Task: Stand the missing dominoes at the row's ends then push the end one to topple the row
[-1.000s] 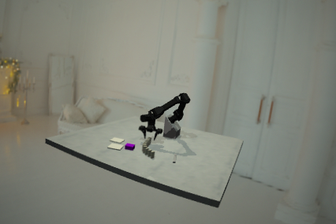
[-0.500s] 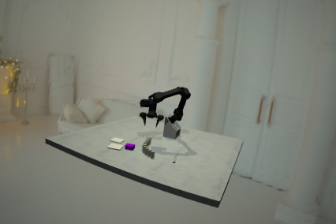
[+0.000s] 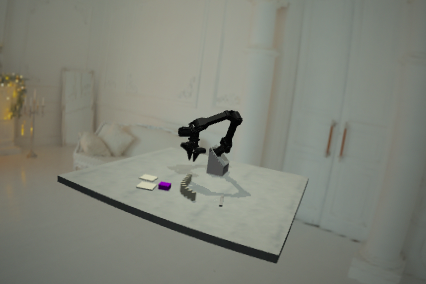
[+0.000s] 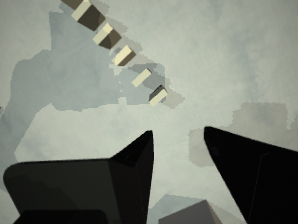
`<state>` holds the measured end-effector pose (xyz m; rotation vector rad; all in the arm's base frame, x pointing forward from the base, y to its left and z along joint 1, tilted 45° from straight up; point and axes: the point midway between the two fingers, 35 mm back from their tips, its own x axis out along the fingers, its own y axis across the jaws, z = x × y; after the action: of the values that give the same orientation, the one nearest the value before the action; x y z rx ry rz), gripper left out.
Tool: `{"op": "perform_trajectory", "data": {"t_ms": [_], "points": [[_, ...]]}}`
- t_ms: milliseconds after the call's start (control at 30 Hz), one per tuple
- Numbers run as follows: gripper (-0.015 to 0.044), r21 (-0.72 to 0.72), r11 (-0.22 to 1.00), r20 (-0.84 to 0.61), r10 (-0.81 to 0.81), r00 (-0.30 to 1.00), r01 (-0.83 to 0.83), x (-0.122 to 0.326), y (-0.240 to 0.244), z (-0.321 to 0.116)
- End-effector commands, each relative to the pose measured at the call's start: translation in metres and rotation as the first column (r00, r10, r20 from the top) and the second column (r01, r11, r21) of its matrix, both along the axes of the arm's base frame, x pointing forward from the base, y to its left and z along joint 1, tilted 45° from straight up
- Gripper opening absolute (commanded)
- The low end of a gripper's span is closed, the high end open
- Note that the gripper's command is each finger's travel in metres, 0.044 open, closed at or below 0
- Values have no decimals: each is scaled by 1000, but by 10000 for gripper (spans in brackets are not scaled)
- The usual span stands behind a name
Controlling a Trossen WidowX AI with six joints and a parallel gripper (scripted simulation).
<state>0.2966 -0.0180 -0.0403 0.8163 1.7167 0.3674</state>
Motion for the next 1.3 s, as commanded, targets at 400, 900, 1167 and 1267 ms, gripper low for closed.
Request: {"op": "perform_trajectory", "data": {"t_ms": [400, 900, 1167, 1267], "points": [[0, -292, 783, -523, -612, 594, 550, -28, 20, -27], [0, -292, 783, -523, -612, 594, 550, -28, 20, -27], [0, -292, 783, -523, -612, 594, 550, -28, 20, -27], [0, -292, 783, -523, -612, 594, 550, -28, 20, -27]]}}
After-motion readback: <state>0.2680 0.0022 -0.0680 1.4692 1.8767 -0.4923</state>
